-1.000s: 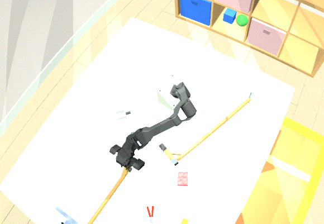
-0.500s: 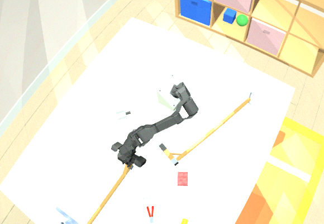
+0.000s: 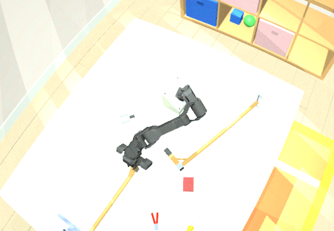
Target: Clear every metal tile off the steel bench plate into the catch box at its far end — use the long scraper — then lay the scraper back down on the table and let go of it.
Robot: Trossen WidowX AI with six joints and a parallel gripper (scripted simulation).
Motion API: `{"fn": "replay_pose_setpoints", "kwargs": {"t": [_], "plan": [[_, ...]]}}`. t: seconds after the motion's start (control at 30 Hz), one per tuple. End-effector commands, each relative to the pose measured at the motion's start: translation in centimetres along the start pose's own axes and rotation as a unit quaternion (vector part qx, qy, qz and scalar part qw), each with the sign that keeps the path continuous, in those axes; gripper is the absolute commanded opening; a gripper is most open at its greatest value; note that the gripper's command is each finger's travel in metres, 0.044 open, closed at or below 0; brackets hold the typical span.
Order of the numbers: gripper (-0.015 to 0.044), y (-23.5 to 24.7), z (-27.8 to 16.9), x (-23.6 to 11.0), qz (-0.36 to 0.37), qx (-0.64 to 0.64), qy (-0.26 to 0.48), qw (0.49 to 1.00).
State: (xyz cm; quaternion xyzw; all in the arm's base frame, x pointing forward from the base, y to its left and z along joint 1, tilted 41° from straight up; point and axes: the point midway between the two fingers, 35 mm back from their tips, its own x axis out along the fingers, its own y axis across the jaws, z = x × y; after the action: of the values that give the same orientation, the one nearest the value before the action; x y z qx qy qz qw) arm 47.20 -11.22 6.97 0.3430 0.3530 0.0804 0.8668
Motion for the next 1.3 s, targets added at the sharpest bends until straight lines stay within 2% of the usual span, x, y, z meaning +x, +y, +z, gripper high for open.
{"fn": "replay_pose_setpoints", "kwargs": {"t": [0.0,1.27], "plan": [[0.0,0.0,0.1,-0.8,0.001,-0.003,-0.007,1.0],[0.0,-0.1,-2.8,-3.7,0.0,-0.003,-0.008,1.0]]}}
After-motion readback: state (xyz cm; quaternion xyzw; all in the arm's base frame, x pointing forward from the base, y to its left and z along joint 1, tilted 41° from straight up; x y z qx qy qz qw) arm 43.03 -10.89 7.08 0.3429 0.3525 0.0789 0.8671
